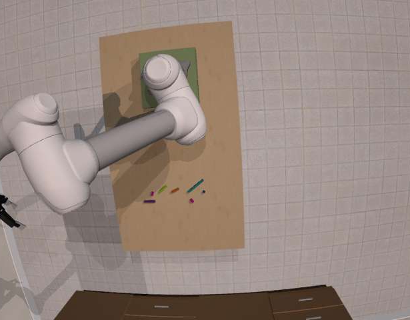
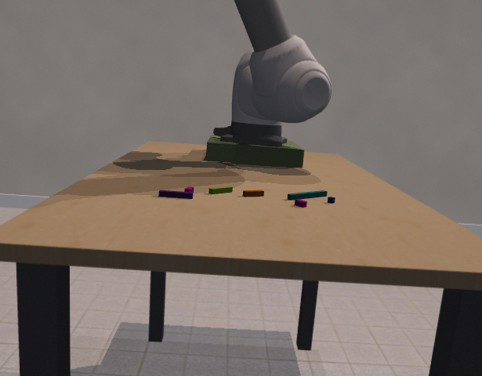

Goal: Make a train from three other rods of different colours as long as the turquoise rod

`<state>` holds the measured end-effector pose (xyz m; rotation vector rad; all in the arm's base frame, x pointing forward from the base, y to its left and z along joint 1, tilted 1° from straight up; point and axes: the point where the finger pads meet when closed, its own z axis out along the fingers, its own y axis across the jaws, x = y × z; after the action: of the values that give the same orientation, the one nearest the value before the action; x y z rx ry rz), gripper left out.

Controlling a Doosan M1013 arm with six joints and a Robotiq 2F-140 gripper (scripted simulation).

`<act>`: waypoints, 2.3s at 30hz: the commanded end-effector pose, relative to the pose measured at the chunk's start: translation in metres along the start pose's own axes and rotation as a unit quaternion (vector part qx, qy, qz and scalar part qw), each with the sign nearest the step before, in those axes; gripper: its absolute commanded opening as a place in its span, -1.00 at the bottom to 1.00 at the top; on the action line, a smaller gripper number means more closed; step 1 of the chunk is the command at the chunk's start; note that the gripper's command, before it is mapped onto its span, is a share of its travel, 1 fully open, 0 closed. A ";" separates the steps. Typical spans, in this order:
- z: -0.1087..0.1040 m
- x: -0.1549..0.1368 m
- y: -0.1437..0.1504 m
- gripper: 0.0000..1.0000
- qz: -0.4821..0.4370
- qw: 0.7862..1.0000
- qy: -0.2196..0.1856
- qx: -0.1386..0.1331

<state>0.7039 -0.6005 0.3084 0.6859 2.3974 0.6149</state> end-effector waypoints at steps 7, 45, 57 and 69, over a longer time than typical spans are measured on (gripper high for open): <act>0.077 0.044 0.046 1.00 -0.016 0.998 0.057 0.023; 0.280 0.281 0.203 1.00 -0.159 0.950 0.235 0.128; 0.314 0.361 0.239 1.00 -0.223 0.923 0.271 0.158; 0.342 0.474 0.279 1.00 -0.325 0.874 0.306 0.191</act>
<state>0.6868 -0.0448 0.0386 -0.1773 3.1241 0.1057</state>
